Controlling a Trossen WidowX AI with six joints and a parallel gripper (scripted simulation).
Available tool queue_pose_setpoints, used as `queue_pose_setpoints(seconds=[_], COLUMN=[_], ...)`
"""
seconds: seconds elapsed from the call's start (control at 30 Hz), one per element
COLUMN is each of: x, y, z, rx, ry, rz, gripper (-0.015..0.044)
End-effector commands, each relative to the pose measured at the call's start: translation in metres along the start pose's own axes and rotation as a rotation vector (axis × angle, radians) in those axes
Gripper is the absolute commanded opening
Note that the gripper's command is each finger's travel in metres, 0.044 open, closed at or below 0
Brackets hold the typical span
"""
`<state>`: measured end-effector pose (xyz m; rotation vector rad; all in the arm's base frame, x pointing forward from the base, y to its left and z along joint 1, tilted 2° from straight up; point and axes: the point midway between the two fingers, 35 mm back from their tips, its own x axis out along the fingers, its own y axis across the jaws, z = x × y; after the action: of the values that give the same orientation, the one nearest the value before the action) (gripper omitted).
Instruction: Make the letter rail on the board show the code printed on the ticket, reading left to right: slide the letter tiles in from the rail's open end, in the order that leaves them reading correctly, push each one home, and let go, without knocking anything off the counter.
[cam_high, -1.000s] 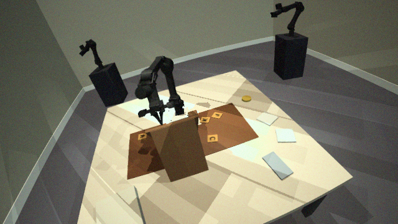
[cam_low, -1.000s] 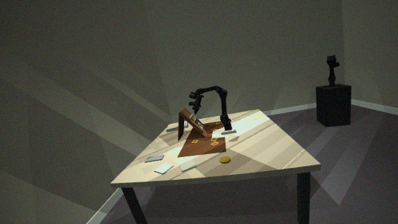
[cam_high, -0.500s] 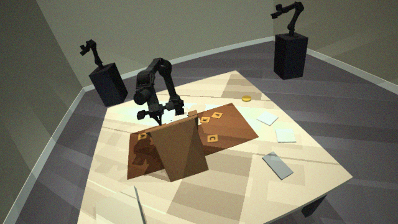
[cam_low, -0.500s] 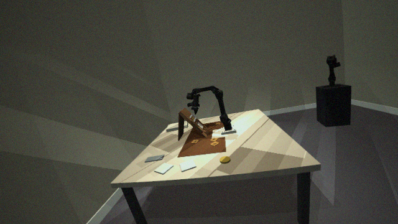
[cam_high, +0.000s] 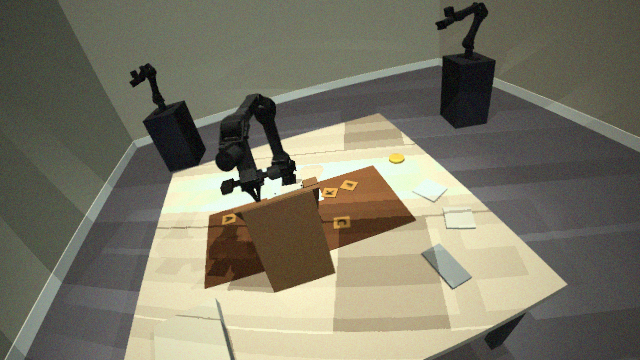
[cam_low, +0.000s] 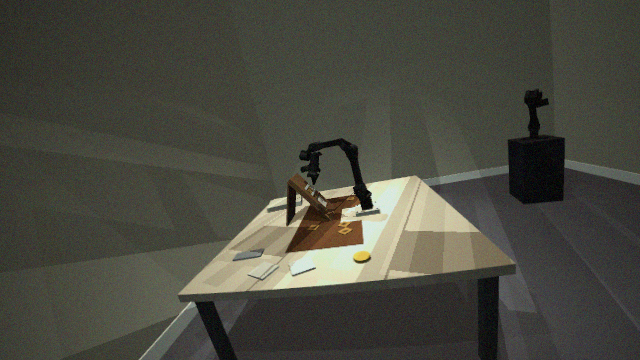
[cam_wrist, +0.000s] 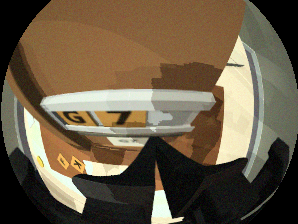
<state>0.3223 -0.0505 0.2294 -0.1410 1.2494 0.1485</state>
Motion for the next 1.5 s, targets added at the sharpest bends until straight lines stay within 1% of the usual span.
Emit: queue_pose_setpoints(seconds=[0.0,1.47], x=[0.005,0.022], y=[-0.001,-0.002], z=[0.001,0.015], rx=[0.004,0.004], ry=[0.008,0.007], rz=[-0.001,-0.002], gripper=[0.0,0.0])
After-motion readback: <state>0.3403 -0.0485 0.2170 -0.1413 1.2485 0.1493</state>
